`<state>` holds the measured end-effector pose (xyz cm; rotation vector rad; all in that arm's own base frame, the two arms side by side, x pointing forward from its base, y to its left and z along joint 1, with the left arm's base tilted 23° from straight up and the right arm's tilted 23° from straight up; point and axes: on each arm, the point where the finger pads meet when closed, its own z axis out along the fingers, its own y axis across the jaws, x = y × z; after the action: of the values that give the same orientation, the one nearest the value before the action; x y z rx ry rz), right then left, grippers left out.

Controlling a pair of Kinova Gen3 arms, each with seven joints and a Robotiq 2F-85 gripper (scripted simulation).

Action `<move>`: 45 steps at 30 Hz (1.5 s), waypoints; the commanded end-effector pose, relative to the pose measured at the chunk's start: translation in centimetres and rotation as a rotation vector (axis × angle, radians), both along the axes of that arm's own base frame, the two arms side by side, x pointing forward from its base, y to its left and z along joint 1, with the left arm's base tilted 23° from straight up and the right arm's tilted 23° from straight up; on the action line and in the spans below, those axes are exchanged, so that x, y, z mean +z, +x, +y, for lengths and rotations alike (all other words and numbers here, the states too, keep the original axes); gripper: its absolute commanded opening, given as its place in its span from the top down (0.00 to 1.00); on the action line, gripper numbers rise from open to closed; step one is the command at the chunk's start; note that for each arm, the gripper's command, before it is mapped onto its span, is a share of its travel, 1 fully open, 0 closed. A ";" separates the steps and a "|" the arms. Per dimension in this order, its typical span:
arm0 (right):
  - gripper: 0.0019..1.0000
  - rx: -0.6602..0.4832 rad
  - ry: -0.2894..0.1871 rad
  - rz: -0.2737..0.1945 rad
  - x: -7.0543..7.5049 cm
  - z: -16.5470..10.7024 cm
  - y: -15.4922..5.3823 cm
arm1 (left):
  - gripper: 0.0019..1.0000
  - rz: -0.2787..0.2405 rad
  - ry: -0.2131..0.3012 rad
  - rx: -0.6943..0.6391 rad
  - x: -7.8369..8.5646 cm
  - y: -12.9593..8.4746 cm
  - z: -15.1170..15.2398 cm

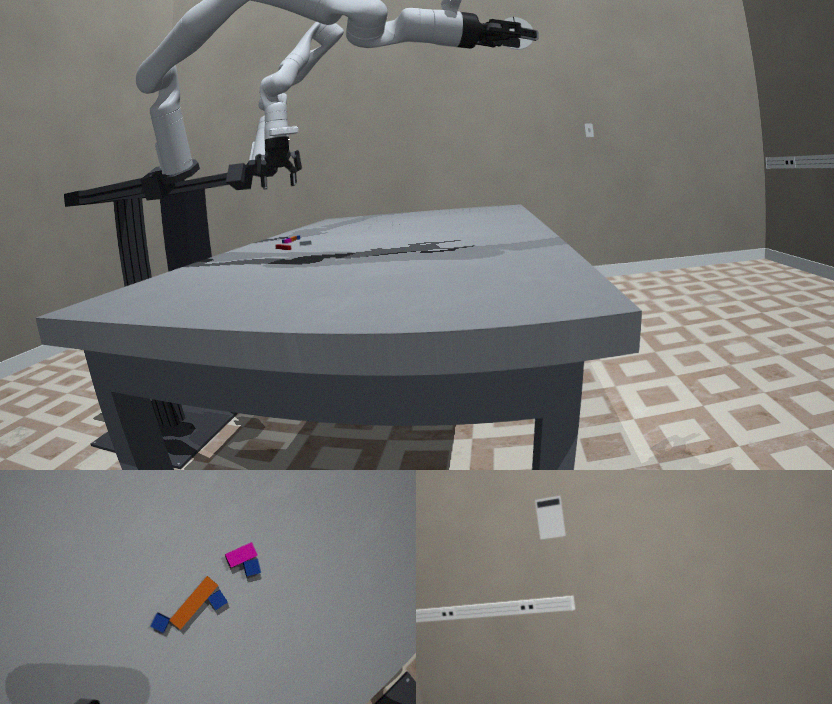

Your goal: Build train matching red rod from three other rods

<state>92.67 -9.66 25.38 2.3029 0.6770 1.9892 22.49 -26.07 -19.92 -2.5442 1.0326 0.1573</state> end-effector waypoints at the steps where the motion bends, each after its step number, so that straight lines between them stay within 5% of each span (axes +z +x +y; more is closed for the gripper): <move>1: 0.00 0.018 -0.074 -0.015 1.9 -2.5 -1.6 | 0.00 -0.001 -0.001 -0.001 0.0 0.0 -0.1; 7: 0.00 0.030 -0.192 -0.029 4.0 -6.4 -3.8 | 0.00 -0.001 -0.001 -0.001 0.0 0.0 -0.1; 19: 0.00 0.041 -0.301 -0.034 5.7 -10.0 -6.2 | 0.00 -0.001 -0.001 -0.001 0.0 0.0 -0.1; 45: 0.00 0.081 -0.627 0.006 9.3 -19.9 -15.3 | 0.00 -0.001 -0.001 -0.001 0.0 0.0 -0.1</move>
<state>78.42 -28.72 34.21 1.9381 1.1762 1.5237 22.49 -26.06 -19.92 -2.5442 1.0329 0.1576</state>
